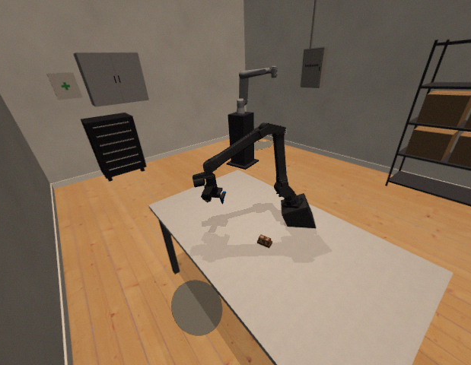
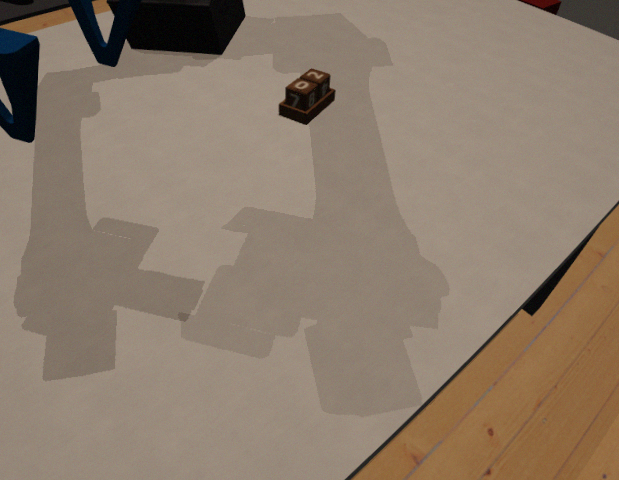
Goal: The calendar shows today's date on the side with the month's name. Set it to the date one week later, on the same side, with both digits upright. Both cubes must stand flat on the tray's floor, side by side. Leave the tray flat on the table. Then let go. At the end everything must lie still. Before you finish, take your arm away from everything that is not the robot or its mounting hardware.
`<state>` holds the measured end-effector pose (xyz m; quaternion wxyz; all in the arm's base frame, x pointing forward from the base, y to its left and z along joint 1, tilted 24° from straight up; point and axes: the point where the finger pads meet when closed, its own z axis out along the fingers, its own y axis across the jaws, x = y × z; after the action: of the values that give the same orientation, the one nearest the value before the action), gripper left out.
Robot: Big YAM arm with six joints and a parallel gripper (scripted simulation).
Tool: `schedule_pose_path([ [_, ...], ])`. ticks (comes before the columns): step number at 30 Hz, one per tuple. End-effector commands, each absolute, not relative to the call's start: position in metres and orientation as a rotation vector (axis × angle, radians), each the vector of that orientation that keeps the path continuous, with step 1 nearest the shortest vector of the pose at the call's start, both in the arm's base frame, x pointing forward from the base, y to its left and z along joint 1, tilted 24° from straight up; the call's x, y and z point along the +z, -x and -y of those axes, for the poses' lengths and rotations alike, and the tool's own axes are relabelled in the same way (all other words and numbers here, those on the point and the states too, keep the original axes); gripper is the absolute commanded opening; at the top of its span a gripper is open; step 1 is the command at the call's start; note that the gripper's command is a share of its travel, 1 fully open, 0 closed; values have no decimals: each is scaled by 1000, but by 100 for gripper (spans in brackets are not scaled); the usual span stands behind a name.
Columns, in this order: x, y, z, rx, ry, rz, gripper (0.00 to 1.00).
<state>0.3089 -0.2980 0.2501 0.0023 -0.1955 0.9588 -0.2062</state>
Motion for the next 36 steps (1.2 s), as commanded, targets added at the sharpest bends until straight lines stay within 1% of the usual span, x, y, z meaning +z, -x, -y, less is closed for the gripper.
schedule_pose_path([
  [1, 257, -329, 258, -699, 409, -2943, 100],
  [3, 257, -329, 258, -699, 409, -2943, 100],
  [4, 246, -334, 235, -682, 388, -2935, 100],
  [6, 246, -334, 235, -682, 388, -2935, 100],
  [7, 235, -338, 212, -666, 368, -2928, 100],
  [8, 235, -338, 212, -666, 368, -2928, 100],
  [9, 224, -340, 189, -650, 348, -2921, 100],
  [10, 224, -340, 189, -650, 348, -2921, 100],
  [11, 214, -340, 167, -635, 328, -2915, 100],
  [12, 214, -340, 167, -635, 328, -2915, 100],
  [13, 203, -339, 147, -622, 310, -2909, 100],
  [15, 203, -339, 147, -622, 310, -2909, 100],
  [16, 193, -336, 127, -609, 292, -2903, 100],
  [17, 193, -336, 127, -609, 292, -2903, 100],
  [20, 175, -328, 93, -587, 259, -2892, 100],
  [23, 175, -328, 93, -587, 259, -2892, 100],
  [25, 159, -318, 66, -569, 230, -2883, 100],
  [26, 159, -318, 66, -569, 230, -2883, 100],
  [28, 145, -308, 44, -555, 207, -2874, 100],
  [36, 121, -285, 11, -531, 165, -2857, 100],
])
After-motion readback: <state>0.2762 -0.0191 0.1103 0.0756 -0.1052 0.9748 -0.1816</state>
